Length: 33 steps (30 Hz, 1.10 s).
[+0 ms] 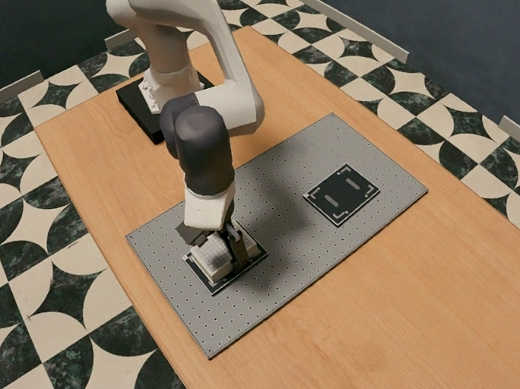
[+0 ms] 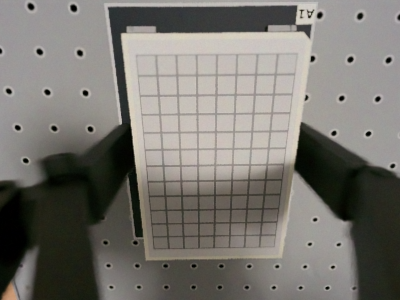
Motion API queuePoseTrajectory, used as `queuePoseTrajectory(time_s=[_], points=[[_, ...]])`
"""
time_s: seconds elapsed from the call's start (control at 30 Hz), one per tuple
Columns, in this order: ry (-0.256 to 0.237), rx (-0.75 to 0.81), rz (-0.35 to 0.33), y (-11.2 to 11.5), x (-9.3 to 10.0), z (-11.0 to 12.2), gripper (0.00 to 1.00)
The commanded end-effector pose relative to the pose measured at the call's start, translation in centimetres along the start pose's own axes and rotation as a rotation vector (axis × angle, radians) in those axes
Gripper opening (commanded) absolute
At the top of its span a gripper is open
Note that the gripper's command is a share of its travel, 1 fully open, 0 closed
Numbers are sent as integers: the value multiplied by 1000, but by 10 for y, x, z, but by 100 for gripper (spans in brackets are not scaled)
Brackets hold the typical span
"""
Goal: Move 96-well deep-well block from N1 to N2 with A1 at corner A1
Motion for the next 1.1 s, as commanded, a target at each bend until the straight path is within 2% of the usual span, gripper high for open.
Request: queuePoseTrajectory(time_s=[0.0, 0.57, 1.07], points=[[-5, -2, 4, -1, 0, -1, 100], [-5, -2, 4, -1, 0, -1, 100], [-5, -2, 4, 0, 35, -1, 100]])
Point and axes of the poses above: the point where the finger pads meet when closed, its own x axis back along the fingers, its own z axis across the jaws, y = z × x, the point moved 6 cm from there along x, back along the fingers, and after that the axes turned 6 degrees about -x, right-handed, at the moved point
